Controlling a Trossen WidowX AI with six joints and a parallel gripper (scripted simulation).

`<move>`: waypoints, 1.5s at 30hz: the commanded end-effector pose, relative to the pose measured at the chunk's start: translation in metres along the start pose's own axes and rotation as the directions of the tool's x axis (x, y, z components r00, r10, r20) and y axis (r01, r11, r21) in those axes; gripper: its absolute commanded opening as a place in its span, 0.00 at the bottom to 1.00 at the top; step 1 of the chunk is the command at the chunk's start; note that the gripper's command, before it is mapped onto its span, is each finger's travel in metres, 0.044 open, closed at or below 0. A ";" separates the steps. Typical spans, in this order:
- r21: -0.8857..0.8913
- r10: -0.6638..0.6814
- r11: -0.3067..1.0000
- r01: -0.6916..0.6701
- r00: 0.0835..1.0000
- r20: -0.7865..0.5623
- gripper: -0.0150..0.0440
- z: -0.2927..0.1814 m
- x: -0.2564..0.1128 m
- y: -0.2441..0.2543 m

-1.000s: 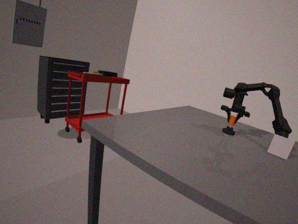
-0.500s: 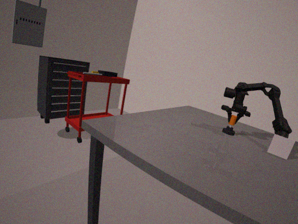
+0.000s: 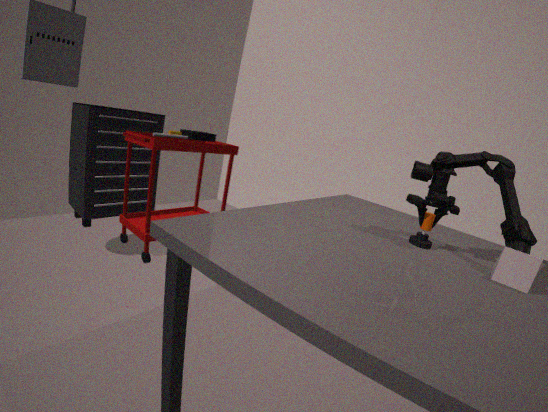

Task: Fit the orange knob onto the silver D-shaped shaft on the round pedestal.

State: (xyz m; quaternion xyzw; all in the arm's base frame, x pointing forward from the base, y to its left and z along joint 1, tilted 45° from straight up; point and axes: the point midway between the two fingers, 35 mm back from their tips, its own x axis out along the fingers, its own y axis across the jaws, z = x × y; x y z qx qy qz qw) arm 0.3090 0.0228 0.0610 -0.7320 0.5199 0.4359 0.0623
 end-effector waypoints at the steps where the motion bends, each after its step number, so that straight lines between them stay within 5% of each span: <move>1: -0.005 -0.005 1.000 0.005 1.000 0.000 0.25 -0.001 -0.002 -0.002; 21: -0.005 -0.005 1.000 0.005 1.000 0.001 0.25 0.001 -0.004 0.001; 29: -0.213 -0.005 0.977 0.005 1.000 0.001 0.25 0.000 -0.003 -0.002; 45: -0.213 -0.004 0.977 0.004 1.000 0.000 0.25 0.001 0.001 0.000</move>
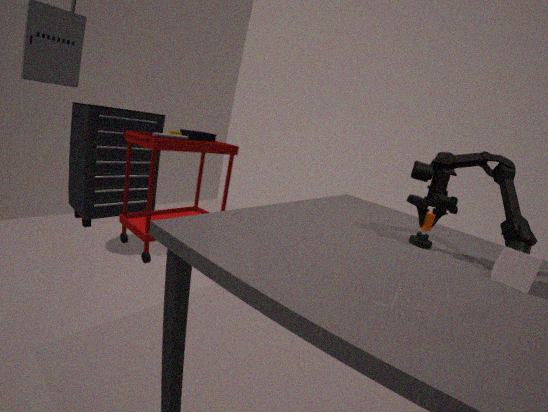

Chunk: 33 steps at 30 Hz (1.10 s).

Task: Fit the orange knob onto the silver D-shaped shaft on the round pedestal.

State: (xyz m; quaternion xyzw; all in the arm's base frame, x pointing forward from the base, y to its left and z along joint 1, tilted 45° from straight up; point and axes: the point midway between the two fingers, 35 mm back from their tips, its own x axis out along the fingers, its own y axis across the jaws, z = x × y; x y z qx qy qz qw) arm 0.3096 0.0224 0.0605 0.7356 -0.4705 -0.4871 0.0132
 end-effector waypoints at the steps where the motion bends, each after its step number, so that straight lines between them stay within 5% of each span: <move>1: -0.007 -0.001 1.000 0.001 1.000 0.000 0.25 0.001 0.001 0.001; 33: -0.214 -0.001 0.977 0.001 1.000 0.000 0.25 -0.001 0.000 -0.001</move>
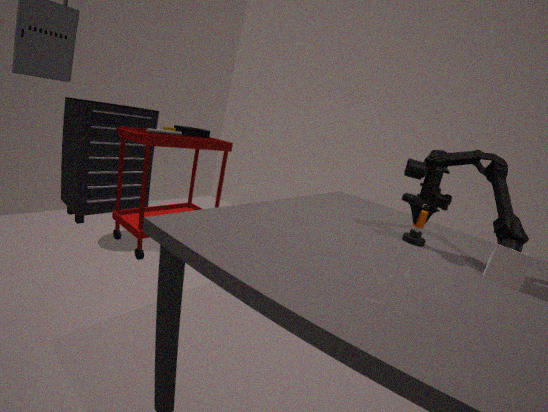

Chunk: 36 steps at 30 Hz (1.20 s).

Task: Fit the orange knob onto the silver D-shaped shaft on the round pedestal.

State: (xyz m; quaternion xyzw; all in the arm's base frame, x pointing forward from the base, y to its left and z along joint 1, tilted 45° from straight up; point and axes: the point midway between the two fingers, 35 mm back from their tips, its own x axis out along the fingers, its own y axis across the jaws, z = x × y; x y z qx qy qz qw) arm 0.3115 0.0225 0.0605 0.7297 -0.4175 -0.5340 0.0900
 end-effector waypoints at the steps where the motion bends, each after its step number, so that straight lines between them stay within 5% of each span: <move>1: -0.007 -0.002 1.000 0.002 1.000 -0.001 0.25 0.001 0.000 0.000; 11: -0.016 -0.002 1.000 0.002 1.000 -0.001 0.25 0.003 -0.004 0.002; 18: -0.212 -0.002 0.977 0.002 1.000 -0.001 0.25 0.004 -0.003 0.002; 36: -0.214 -0.002 0.977 0.001 1.000 -0.001 0.25 0.001 0.001 0.001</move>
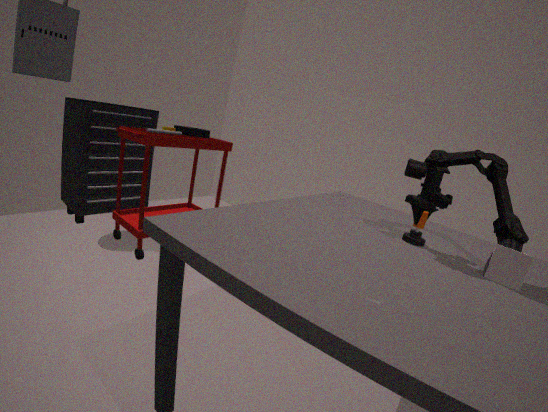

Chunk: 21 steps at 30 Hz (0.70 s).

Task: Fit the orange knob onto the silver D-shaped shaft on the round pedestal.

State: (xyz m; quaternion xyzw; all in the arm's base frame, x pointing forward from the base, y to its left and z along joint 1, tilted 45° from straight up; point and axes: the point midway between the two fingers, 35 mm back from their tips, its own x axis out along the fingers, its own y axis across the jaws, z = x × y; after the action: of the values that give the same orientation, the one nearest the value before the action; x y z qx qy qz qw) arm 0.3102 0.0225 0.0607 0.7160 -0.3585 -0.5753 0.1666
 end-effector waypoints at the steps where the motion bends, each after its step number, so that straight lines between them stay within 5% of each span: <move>1: -0.004 -0.001 1.000 0.001 1.000 -0.002 0.25 0.000 0.000 0.000; 13: -0.013 -0.001 1.000 0.001 1.000 -0.002 0.25 0.001 -0.004 0.001; 21: -0.212 -0.001 0.977 0.001 1.000 -0.002 0.25 0.001 -0.003 -0.001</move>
State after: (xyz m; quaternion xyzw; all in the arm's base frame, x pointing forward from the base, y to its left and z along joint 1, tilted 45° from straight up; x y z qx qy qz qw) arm 0.3093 0.0241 0.0629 0.7024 -0.3175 -0.5988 0.2173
